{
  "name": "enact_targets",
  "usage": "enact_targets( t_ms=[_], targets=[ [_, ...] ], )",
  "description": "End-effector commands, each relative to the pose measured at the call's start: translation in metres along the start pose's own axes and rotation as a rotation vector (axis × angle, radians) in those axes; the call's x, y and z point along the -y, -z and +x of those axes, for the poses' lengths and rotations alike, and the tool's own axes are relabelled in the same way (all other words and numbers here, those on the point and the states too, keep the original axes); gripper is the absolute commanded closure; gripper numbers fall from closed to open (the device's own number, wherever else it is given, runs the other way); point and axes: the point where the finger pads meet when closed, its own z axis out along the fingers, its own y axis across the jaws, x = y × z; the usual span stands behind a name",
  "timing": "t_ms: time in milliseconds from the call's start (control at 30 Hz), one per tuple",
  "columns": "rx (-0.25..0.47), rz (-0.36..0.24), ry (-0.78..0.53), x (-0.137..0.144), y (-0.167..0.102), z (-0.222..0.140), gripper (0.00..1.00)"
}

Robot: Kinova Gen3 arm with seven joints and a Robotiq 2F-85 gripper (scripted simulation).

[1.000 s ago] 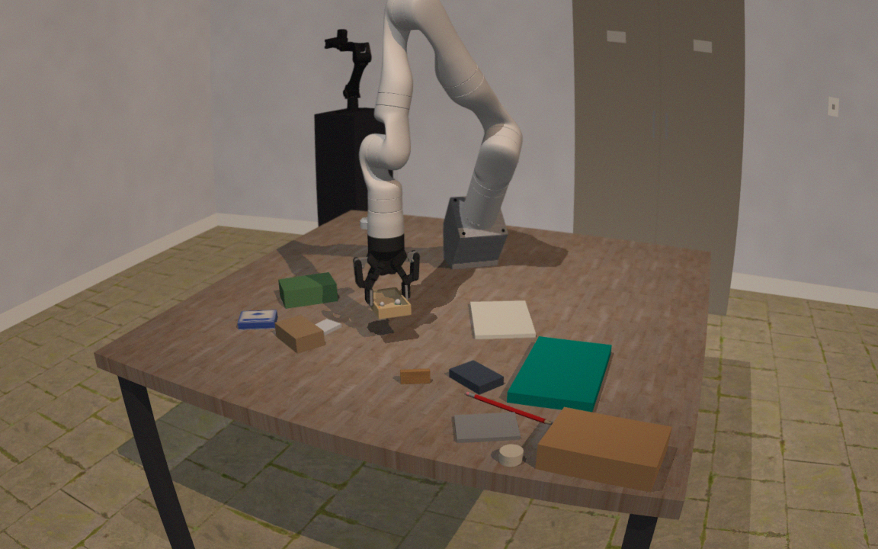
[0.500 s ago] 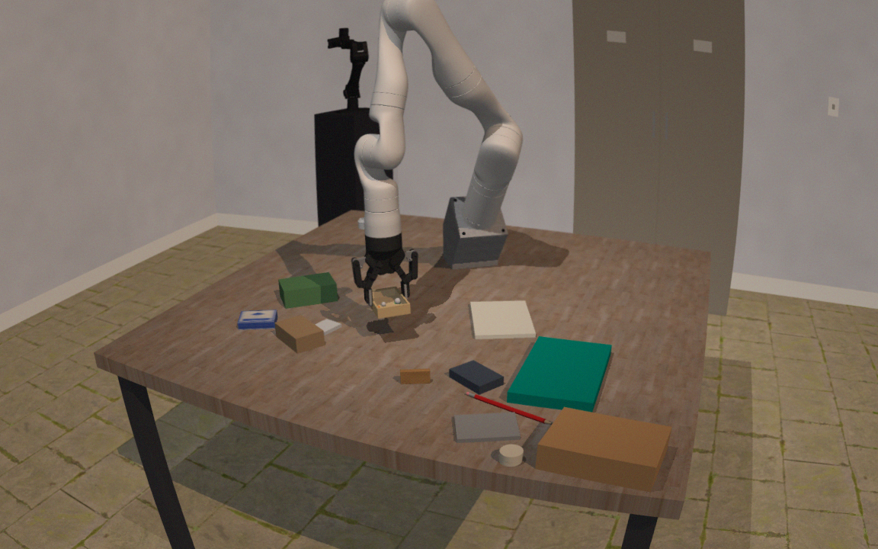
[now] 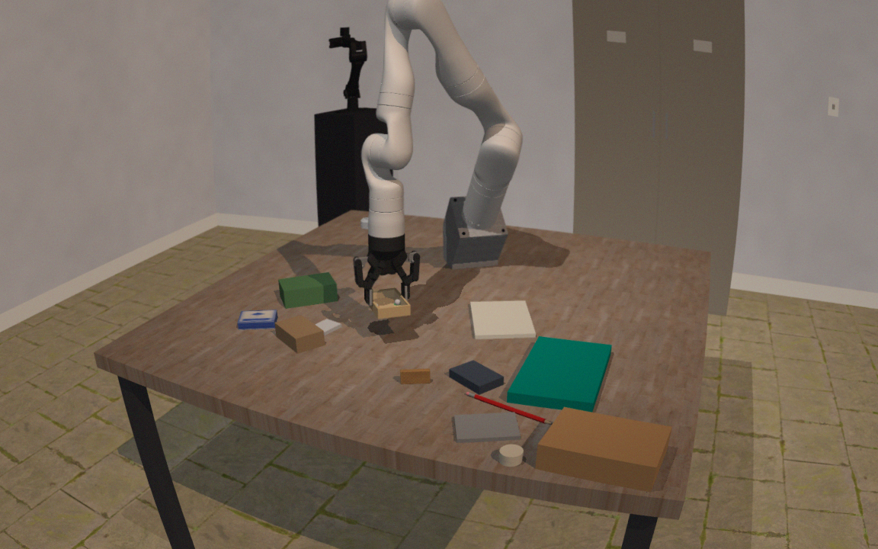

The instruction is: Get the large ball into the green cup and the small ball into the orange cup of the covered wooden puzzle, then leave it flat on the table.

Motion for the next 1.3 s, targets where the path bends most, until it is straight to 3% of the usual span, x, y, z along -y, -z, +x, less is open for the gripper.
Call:
enact_targets(
  t_ms=[0, 167, 233, 1267],
  targets=[
    [0.015, 0.005, -0.010, -0.0019, 0.0005, 0.0021, 0.26],
    [-0.024, -0.017, -0.002, -0.0018, 0.0006, 0.0004, 0.26],
    [0.005, -0.031, -0.010, -0.0005, 0.0009, 0.0027, 0.26],
    [-0.004, -0.034, -0.010, -0.0024, 0.0007, 0.0034, 0.26]
  ],
)
